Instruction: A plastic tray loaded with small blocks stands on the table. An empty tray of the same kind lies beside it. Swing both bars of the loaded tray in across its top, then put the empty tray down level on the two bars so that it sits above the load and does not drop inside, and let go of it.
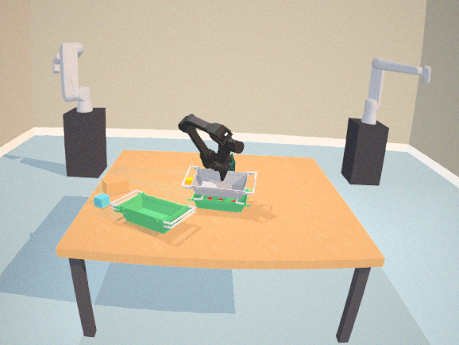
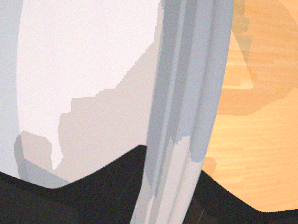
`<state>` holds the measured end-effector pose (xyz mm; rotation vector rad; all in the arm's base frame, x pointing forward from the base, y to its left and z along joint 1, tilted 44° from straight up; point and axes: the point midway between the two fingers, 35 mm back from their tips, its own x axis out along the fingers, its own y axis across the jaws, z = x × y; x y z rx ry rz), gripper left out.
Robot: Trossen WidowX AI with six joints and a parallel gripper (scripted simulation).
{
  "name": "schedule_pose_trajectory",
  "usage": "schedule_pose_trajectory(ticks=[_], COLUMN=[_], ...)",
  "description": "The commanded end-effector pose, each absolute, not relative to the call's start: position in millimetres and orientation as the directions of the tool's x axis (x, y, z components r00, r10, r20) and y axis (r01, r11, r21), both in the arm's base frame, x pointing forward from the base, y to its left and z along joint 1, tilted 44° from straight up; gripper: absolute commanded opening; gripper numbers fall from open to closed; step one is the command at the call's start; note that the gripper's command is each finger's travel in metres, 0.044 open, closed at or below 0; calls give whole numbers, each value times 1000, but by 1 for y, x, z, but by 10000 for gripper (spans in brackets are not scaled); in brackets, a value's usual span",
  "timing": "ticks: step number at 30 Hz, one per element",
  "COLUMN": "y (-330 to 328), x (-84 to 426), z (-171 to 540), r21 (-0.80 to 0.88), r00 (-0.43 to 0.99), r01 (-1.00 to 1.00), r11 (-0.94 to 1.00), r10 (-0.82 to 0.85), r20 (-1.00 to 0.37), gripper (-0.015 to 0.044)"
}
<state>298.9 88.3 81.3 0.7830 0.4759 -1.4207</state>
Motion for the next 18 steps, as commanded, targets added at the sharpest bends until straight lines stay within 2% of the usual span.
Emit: schedule_pose_trajectory(ticks=[1, 18], y=[88, 81], x=[298, 294], z=[80, 68], r21=[191, 160], r00=[117, 84], r01=[981, 986], r11=[-32, -49], r10=[-689, -686], r20=[-715, -723], gripper=[0, 0])
